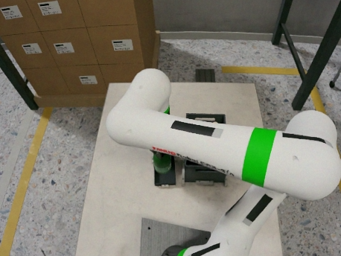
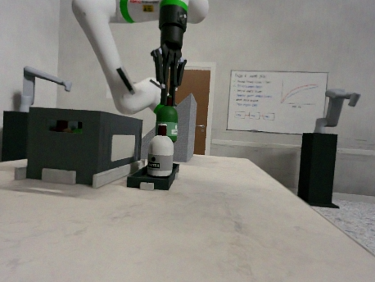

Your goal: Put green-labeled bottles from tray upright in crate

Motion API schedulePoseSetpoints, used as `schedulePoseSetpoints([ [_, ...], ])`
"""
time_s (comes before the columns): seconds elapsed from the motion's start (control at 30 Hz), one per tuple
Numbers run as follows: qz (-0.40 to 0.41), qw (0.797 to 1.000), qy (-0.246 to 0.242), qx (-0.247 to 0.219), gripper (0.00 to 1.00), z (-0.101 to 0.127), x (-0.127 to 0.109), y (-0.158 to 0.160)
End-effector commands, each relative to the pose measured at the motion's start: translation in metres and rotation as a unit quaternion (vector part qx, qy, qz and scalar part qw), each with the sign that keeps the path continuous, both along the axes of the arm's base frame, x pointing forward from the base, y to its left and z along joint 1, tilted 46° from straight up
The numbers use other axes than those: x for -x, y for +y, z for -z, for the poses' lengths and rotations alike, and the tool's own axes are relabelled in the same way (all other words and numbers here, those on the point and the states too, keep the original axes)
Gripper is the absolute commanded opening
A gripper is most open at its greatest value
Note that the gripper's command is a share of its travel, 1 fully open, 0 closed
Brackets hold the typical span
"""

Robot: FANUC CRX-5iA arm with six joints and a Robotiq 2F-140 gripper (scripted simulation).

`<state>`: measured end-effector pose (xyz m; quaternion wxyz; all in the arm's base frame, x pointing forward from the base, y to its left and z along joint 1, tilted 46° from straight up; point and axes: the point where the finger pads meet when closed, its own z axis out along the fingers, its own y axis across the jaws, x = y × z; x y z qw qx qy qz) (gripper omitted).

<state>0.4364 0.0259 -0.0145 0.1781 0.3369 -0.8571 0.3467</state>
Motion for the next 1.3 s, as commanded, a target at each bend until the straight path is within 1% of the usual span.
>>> schedulePoseSetpoints([
  [0.0, -0.001, 1.000, -0.001, 0.000, 0.10, -0.004, -0.001, 0.004],
  [1.27, -0.001, 1.000, -0.001, 0.000, 0.10, -0.030, -0.003, 0.031],
])
